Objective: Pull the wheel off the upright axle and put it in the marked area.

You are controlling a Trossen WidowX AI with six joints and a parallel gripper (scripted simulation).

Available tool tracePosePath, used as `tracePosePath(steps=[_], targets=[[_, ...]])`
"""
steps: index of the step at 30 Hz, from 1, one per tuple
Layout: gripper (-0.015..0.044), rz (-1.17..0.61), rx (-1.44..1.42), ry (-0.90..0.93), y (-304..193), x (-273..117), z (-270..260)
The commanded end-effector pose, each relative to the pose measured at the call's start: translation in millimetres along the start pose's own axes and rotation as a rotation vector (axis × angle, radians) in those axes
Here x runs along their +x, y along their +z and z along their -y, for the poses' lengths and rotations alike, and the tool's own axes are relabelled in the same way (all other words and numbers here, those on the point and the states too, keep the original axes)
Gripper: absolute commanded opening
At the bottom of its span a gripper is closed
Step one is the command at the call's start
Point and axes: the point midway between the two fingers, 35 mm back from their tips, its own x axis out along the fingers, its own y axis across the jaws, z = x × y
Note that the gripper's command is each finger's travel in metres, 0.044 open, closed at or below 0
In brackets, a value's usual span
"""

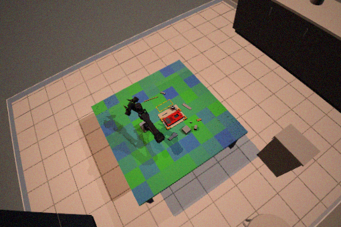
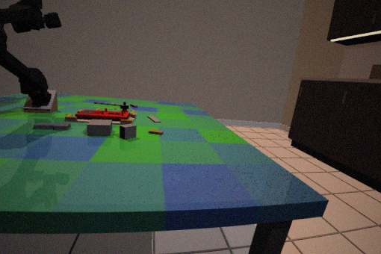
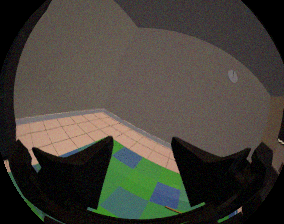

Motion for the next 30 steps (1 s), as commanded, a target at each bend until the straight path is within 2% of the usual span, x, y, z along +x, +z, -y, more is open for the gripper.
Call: tracePosePath(steps=[1, 6, 14, 25, 30], targets=[[0.0300, -0.065, 0.200, -0.083, -8.8, 2.0, 29.9], [0.0300, -0.140, 0.472, -0.215, -24.9, -0.7, 71.4], [0.0300, -0.236, 1.080, -0.560, -77.4, -25.3, 160.0], [0.0300, -0.264, 1.836, -1.158, -177.7, -93.5, 242.4], [0.0300, -0.219, 2.163, -1.520, -226.3, -136.8, 262.6]])
